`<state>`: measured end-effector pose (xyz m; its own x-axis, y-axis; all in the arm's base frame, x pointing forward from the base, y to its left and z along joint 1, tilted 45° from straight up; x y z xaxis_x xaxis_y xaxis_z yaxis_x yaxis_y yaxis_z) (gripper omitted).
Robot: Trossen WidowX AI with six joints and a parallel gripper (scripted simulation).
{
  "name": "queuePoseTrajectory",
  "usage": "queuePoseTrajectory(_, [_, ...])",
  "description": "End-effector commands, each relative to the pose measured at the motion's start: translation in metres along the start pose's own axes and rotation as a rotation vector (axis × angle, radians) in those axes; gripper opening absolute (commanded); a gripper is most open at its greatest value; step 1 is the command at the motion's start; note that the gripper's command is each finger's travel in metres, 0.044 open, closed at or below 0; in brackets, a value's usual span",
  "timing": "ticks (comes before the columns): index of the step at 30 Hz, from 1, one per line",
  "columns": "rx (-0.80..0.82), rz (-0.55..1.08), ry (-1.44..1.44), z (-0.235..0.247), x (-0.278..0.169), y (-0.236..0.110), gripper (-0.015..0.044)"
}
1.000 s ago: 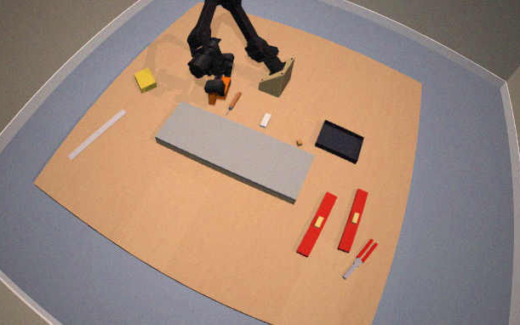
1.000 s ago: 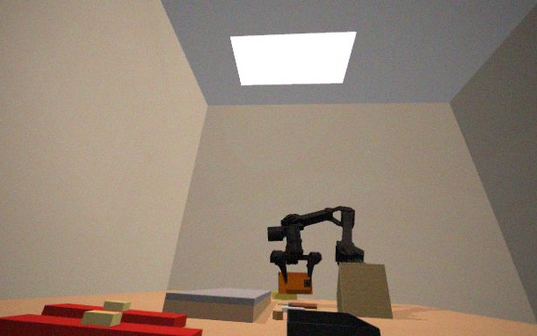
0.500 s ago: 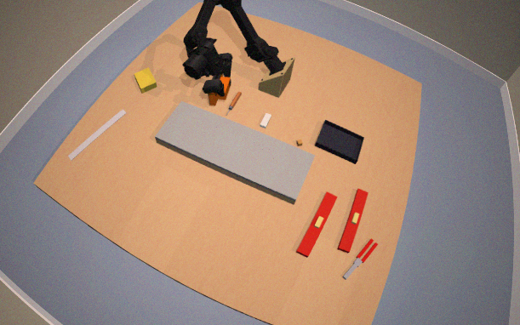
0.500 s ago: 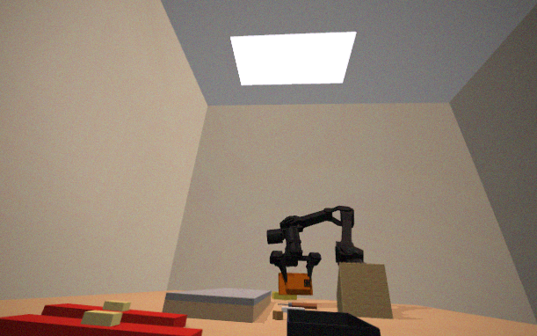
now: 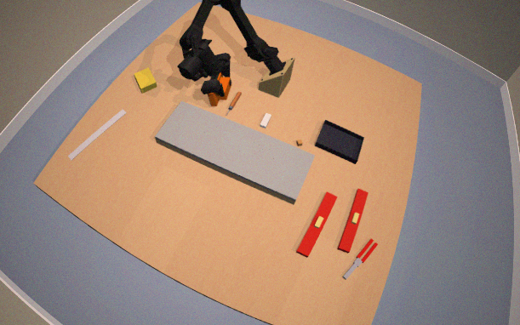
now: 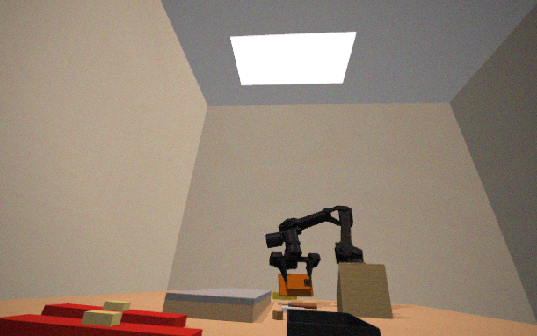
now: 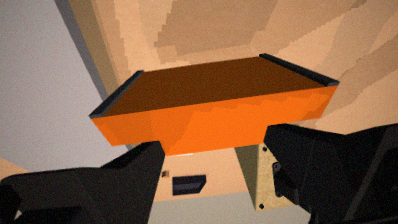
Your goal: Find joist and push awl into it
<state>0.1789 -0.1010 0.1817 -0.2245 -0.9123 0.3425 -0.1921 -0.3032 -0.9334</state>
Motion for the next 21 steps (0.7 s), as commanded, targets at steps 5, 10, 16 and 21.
queuePoseTrajectory(5, [-0.003, 0.059, -0.004, 0.002, 0.006, -0.003, 0.0000])
queuePoseTrajectory(10, [-0.008, 0.076, -0.004, 0.003, 0.007, -0.003, 0.0000])
queuePoseTrajectory(16, [-0.020, 0.114, -0.006, 0.004, 0.011, -0.002, 0.0000])
queuePoseTrajectory(21, [-0.029, 0.148, -0.007, 0.005, 0.014, -0.002, 0.0000])
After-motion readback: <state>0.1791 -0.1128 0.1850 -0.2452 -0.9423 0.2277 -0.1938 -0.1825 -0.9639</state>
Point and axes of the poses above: the point midway between the two fingers, 35 mm back from their tips, its own y axis out along the fingers, its own z axis across the jaws, x = y × z, the point moved 7 cm from there along -y, back along the fingers, and after that the axes turned 15 degrees about y, right-handed, at the moved point
